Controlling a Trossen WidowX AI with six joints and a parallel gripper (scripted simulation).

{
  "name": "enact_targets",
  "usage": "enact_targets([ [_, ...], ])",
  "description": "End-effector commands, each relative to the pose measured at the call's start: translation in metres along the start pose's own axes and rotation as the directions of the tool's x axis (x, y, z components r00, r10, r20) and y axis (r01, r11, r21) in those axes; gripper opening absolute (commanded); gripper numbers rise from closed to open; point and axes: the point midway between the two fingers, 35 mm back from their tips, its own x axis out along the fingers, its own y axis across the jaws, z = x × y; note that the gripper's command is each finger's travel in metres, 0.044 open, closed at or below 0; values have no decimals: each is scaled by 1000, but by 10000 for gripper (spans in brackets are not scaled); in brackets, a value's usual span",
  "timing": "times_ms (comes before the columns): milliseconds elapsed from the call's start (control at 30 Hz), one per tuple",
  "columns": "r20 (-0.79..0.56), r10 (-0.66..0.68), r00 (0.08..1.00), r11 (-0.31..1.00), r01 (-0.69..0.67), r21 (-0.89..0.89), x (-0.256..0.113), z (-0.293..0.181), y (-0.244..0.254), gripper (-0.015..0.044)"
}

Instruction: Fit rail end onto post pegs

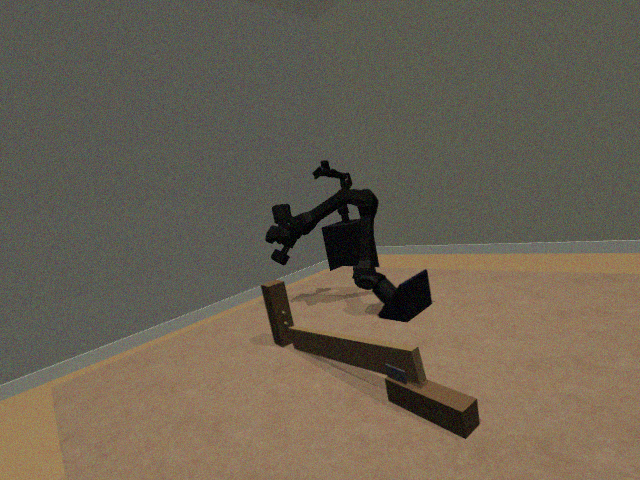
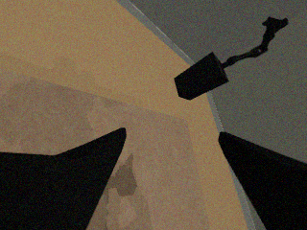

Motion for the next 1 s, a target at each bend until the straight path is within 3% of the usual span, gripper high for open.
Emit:
enact_targets([
  [0, 51, 164, 985, 985, -162, -51, -8, 15, 46, 440],
  [500, 123, 617, 778, 771, -565, -293, -87, 41, 179, 440],
  [767, 127, 814, 566, 556, -698, -451, -168, 44, 237, 440],
  [967, 77, 929, 361, 335, -737, -588, -250, 24, 277, 440],
])
